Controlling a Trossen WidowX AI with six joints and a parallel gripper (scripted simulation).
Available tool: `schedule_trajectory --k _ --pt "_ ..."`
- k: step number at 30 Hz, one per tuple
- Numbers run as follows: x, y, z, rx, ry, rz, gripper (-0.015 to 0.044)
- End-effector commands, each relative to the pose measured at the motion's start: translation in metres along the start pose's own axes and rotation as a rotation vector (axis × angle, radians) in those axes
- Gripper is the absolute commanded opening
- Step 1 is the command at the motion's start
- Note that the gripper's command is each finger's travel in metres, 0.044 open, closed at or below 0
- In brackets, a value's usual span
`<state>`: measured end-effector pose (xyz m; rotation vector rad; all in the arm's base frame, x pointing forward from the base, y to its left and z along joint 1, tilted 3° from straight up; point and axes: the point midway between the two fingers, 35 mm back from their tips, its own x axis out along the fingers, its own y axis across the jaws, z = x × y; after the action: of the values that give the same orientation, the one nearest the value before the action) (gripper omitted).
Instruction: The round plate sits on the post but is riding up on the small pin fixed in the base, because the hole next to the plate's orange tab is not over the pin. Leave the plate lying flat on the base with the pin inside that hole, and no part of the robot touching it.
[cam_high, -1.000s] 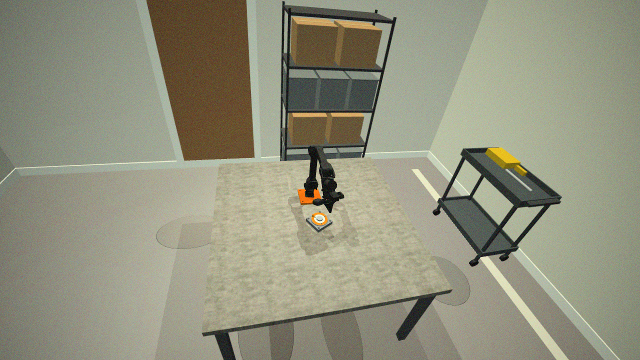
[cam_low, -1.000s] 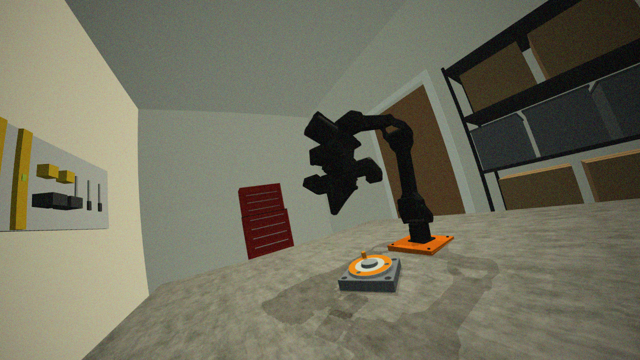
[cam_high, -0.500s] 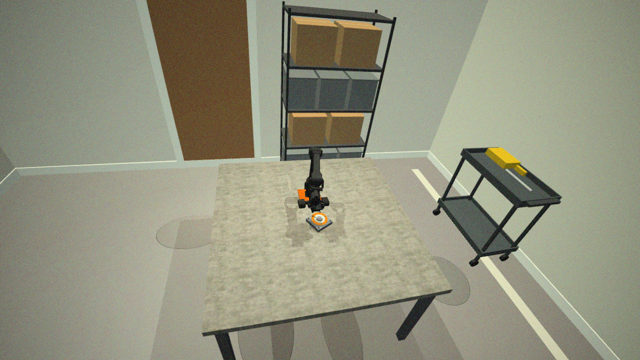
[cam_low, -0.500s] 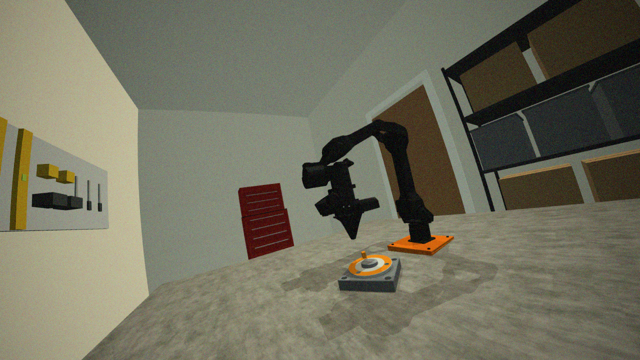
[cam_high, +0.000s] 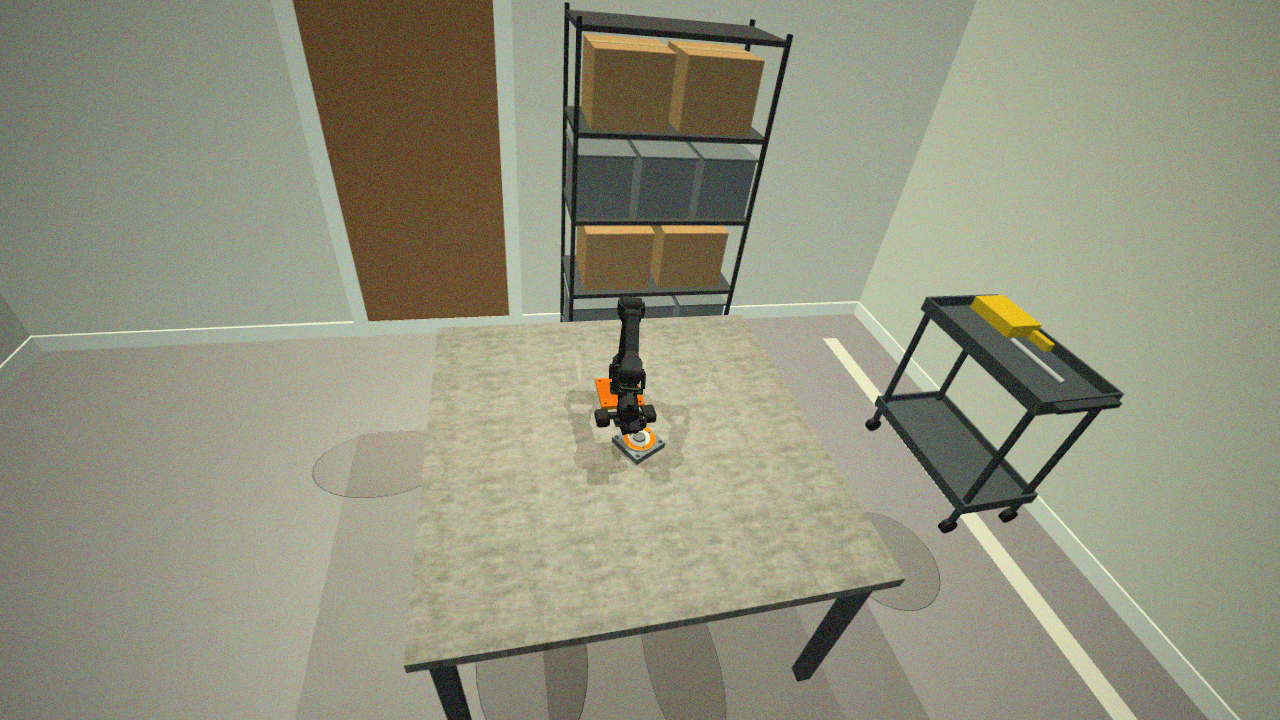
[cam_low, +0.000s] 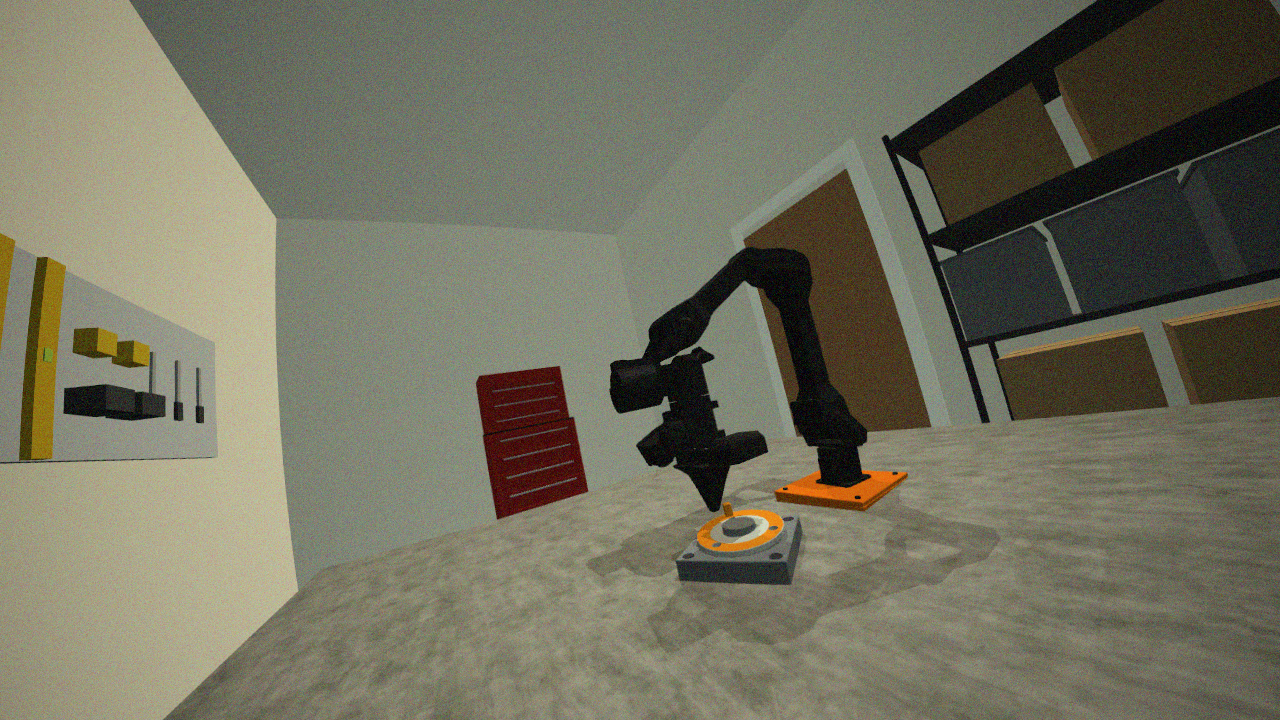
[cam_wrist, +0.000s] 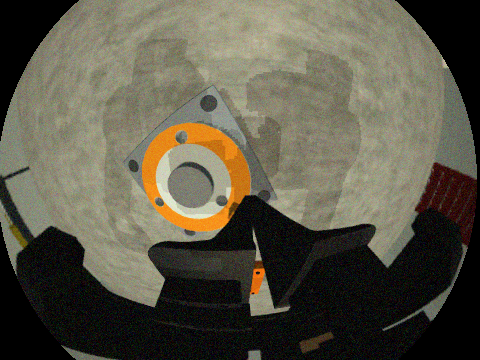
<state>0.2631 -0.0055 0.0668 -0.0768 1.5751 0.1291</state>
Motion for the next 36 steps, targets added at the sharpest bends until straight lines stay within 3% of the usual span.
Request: schedule_trajectory --k 1,36 --pt "0.001 0.000 -0.002 0.004 -0.002 -0.004 0.0000" --pt "0.001 0.016 -0.030 0.004 0.000 -0.002 0.0000"
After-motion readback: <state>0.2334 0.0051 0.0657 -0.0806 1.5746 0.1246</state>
